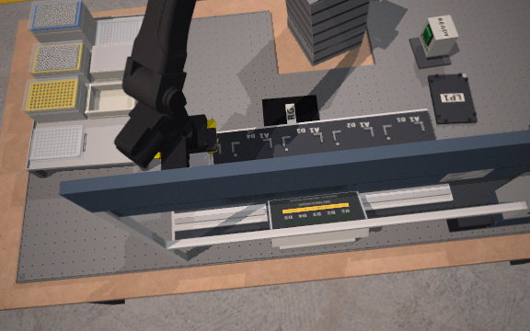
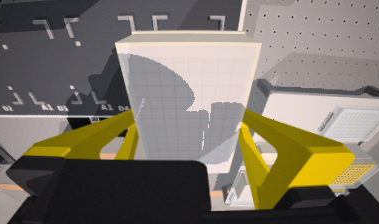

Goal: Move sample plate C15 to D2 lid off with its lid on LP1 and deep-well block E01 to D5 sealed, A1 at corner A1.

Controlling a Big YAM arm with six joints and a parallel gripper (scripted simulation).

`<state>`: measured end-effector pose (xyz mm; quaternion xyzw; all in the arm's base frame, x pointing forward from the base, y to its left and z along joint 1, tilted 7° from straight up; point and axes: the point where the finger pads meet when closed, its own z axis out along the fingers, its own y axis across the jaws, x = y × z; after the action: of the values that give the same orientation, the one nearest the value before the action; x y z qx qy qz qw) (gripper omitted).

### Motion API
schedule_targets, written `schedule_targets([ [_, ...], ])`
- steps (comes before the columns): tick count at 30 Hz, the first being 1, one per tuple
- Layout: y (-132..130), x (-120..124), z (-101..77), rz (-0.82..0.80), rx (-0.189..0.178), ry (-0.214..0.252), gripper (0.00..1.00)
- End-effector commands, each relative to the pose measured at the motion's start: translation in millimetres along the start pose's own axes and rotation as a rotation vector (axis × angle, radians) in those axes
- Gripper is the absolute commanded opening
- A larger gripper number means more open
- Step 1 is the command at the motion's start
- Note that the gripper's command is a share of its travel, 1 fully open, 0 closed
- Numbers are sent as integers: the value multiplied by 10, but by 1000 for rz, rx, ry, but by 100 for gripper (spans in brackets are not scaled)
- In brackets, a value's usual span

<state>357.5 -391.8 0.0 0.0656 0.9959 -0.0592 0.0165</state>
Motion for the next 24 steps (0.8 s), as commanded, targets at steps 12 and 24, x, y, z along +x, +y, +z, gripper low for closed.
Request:
schedule_targets([
  [12, -134, -43, 184, 6, 16, -21, 0],
  [24, -192, -107, 309, 7, 26, -33, 0],
])
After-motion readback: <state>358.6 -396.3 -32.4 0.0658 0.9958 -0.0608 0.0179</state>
